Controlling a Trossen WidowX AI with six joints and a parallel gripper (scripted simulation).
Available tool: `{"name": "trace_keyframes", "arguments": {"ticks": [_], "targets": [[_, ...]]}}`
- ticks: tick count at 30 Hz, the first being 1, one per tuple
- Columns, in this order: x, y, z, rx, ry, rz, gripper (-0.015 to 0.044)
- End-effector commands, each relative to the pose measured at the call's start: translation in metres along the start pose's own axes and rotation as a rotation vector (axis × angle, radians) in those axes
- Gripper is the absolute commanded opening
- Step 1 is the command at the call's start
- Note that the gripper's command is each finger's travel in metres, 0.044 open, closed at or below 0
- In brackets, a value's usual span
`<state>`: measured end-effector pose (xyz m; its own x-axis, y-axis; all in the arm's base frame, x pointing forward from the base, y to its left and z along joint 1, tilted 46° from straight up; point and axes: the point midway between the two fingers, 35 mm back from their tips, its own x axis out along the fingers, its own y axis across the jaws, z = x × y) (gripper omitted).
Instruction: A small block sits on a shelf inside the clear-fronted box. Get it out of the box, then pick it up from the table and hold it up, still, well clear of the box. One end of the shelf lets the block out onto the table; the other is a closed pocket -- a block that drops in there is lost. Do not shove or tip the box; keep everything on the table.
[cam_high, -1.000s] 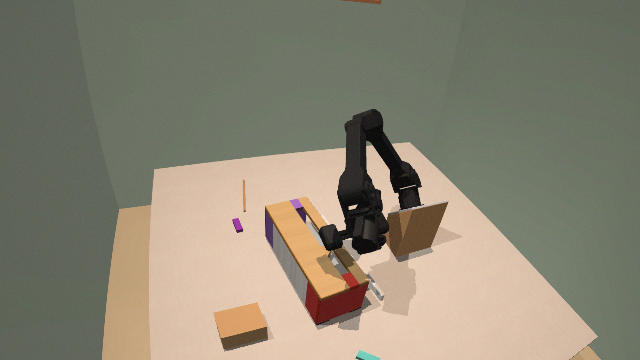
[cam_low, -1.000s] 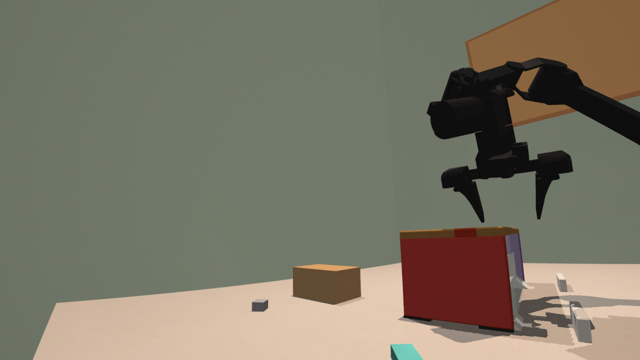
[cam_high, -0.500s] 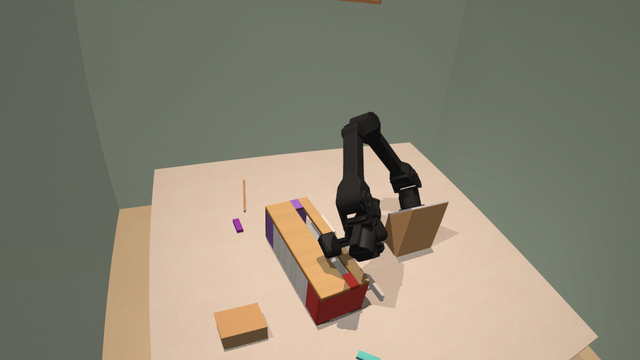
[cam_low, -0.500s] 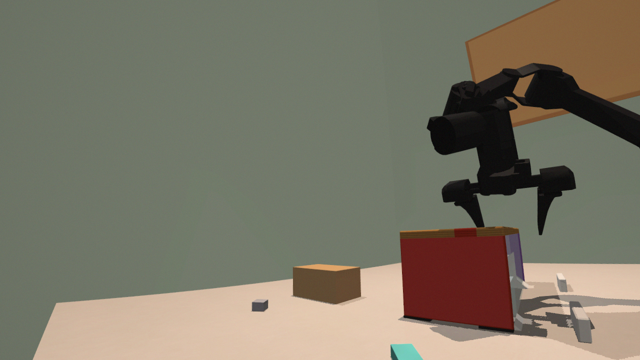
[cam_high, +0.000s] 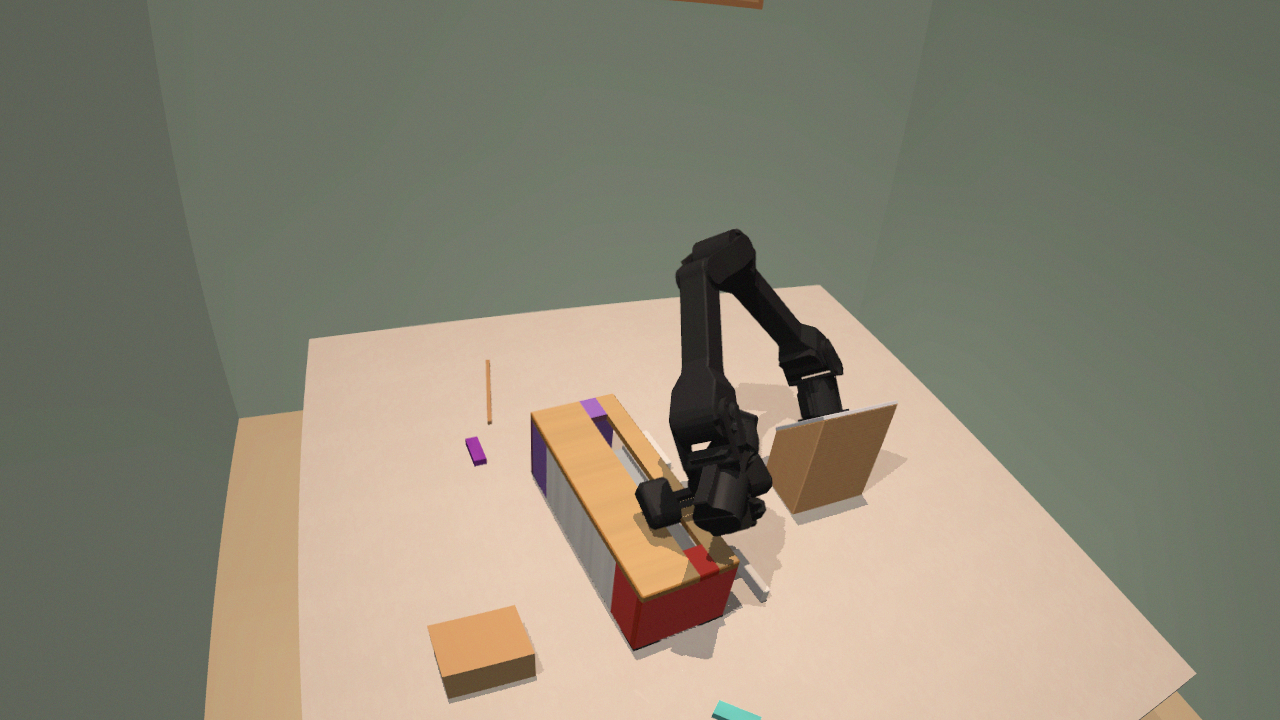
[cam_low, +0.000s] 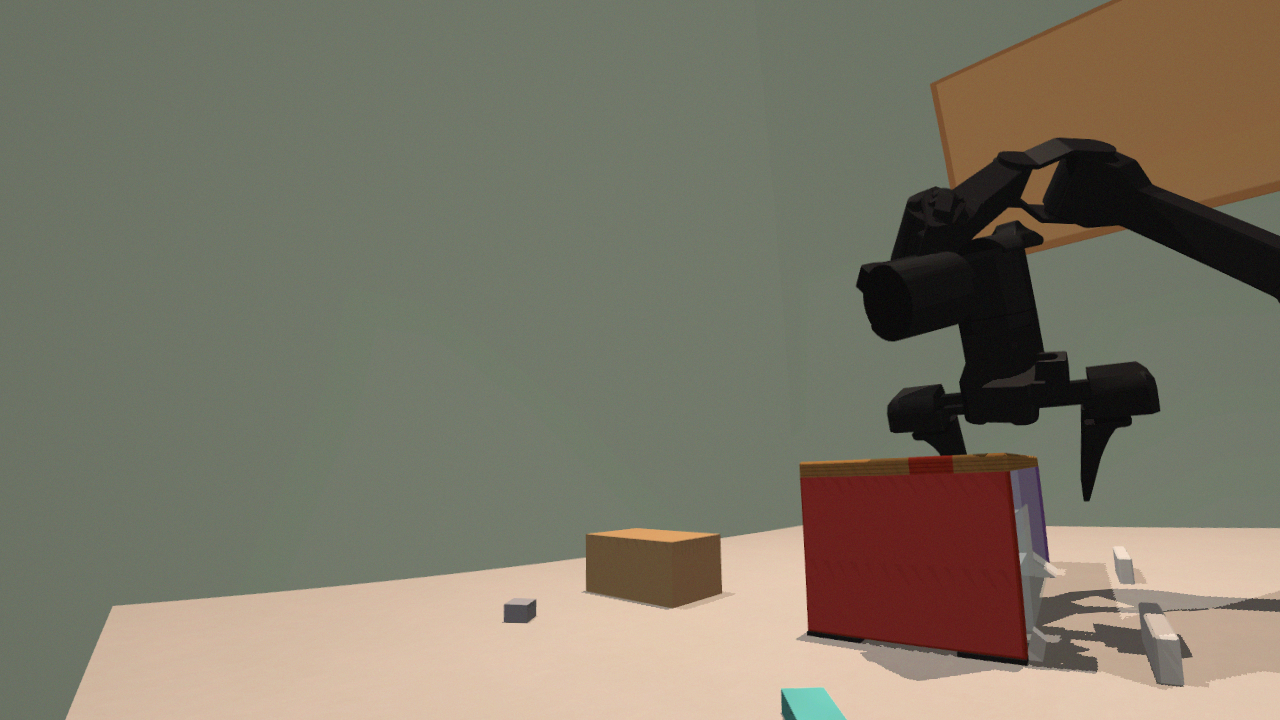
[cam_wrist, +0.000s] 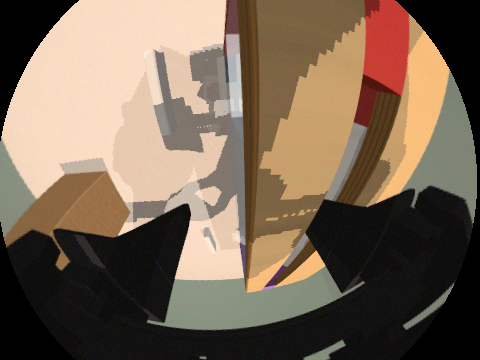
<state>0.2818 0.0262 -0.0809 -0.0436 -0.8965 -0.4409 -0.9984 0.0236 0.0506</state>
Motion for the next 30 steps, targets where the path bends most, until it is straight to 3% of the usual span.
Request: {"name": "trace_keyframes", "arguments": {"ticks": [1, 30], "targets": [[0.008, 0.002, 0.003, -0.012, 0.009, 0.0, 0.04], [0.016, 0.0, -0.024, -0.002, 0.004, 0.002, 0.04]]}}
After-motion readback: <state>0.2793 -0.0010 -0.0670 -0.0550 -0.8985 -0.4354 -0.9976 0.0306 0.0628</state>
